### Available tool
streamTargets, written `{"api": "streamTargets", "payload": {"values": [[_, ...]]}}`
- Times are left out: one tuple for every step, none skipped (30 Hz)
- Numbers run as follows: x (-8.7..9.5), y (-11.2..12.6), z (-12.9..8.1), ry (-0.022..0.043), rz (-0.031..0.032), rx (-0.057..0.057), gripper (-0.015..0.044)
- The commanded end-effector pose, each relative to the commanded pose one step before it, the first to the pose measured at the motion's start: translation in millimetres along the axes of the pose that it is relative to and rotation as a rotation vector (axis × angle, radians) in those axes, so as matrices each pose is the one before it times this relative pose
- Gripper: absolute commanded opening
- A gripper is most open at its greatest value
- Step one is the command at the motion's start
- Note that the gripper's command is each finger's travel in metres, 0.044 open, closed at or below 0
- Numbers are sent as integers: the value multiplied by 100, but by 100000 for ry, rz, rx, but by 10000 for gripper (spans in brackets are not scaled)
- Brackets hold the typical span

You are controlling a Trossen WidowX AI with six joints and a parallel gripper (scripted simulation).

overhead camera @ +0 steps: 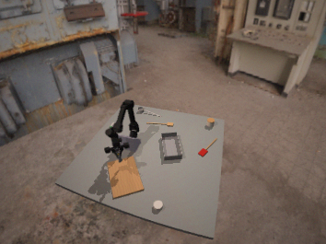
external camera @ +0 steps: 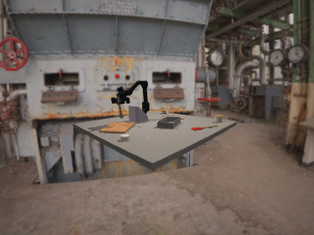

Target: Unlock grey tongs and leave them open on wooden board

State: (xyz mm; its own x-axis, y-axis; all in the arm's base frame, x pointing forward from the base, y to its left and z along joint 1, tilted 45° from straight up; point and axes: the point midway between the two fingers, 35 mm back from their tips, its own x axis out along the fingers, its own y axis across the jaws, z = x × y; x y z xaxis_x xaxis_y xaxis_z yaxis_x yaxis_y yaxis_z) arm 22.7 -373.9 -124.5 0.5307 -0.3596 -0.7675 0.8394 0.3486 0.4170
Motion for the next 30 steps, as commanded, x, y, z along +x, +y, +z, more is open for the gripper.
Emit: {"api": "streamTargets", "payload": {"values": [[-75, 26, 279, -952, 225, -248, -150], [0, 0, 0, 0, 0, 0, -150], [0, 0, 0, 0, 0, 0, -150], [0, 0, 0, 0, 0, 0, -150], [0, 0, 0, 0, 0, 0, -150], [0, 0, 0, 0, 0, 0, -150], [0, 0, 0, 0, 0, 0, -150], [0, 0, 0, 0, 0, 0, -150], [35, -17, -5, 202, -8, 48, -150], [70, -33, -10, 405, -17, 96, -150], [105, -50, -16, 611, -25, 142, -150], [137, -65, -20, 808, -33, 185, -150], [175, -61, -35, 1033, 23, 162, -150], [194, -88, -28, 1168, -47, 257, -150], [204, -89, -30, 1237, -48, 275, -150], [201, -88, -29, 1245, -49, 258, -150], [199, -85, -28, 1249, -48, 251, -150], [210, -59, -18, 1243, -14, 141, -150], [194, -79, -27, 1257, -47, 239, -150], [192, -77, -27, 1262, -47, 232, -150], [190, -74, -27, 1266, -47, 225, -150], [187, -71, -26, 1270, -46, 218, -150], [185, -68, -26, 1274, -46, 211, -150], [182, -65, -26, 1278, -45, 204, -150], [180, -63, -25, 1281, -45, 198, -150], [177, -60, -25, 1285, -45, 191, -150], [175, -57, -25, 1289, -44, 184, -150], [171, -34, -35, 1321, -44, 220, -150], [170, -52, -24, 1294, -44, 169, -150], [167, -50, -24, 1300, -44, 163, -150]]}}
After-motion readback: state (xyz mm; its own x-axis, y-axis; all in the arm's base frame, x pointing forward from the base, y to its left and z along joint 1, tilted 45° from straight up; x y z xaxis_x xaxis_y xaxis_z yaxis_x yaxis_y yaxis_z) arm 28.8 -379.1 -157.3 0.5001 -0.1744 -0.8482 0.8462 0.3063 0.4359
